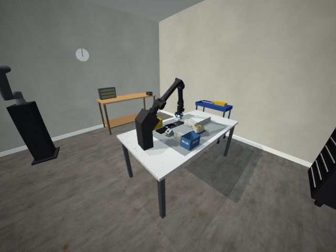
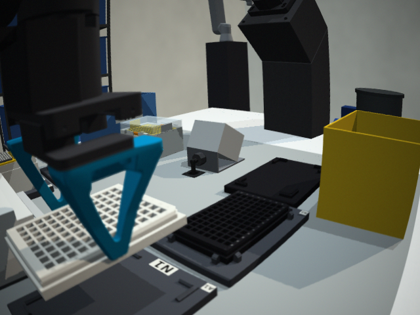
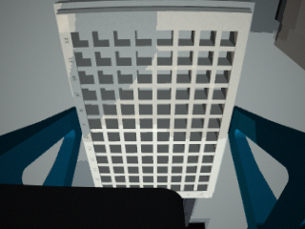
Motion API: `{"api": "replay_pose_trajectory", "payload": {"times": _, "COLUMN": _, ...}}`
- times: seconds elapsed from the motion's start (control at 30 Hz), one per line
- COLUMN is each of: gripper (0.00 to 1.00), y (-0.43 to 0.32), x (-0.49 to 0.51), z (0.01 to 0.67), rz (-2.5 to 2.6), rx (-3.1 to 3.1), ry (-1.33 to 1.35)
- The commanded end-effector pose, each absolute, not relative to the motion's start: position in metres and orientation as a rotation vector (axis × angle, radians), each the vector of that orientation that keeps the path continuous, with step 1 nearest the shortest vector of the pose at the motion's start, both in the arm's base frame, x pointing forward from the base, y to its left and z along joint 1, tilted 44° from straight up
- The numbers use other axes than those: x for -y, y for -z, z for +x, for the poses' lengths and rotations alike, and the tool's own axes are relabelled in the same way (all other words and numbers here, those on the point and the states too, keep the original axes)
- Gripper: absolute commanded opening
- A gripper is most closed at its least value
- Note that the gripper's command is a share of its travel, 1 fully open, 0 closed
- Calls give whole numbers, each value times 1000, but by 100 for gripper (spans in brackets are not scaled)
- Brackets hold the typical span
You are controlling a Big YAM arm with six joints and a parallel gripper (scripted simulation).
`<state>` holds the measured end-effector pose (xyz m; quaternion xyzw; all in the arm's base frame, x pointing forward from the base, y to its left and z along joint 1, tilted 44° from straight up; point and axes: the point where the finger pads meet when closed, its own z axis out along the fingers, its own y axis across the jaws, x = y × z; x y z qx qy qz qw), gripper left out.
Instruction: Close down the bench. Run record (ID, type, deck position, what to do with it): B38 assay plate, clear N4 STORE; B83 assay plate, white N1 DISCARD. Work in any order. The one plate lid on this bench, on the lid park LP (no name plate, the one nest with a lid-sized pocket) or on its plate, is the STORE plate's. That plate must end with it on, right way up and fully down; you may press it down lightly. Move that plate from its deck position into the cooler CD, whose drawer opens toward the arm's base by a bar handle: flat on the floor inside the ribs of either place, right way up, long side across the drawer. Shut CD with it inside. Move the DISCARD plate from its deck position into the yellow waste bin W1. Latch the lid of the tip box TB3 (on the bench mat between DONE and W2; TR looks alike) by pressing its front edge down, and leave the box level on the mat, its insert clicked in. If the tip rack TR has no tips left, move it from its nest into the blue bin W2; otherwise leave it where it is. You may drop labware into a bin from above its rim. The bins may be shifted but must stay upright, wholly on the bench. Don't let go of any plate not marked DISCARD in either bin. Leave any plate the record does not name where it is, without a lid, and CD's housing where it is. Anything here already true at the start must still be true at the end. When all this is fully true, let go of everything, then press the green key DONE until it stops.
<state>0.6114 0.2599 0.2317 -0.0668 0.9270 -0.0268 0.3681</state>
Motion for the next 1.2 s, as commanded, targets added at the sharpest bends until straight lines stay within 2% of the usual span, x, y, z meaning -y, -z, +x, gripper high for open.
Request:
{"api": "replay_pose_trajectory", "payload": {"times": 0.0, "gripper": 0, "y": -268, "x": -268, "z": 602, "rz": -161, "rx": -2334, "ry": 36}}
{"api": "replay_pose_trajectory", "payload": {"times": 0.37, "gripper": 0, "y": -256, "x": -271, "z": 601, "rz": -168, "rx": -2359, "ry": 51}}
{"api": "replay_pose_trajectory", "payload": {"times": 0.53, "gripper": 0, "y": -283, "x": -268, "z": 589, "rz": -159, "rx": -2333, "ry": 34}}
{"api": "replay_pose_trajectory", "payload": {"times": 0.9, "gripper": 0, "y": -286, "x": -268, "z": 577, "rz": -166, "rx": -2341, "ry": 37}}
{"api": "replay_pose_trajectory", "payload": {"times": 0.93, "gripper": 0, "y": -267, "x": -262, "z": 591, "rz": -151, "rx": -2365, "ry": 61}}
{"api": "replay_pose_trajectory", "payload": {"times": 1.17, "gripper": 0, "y": -296, "x": -268, "z": 571, "rz": -165, "rx": -2337, "ry": 35}}
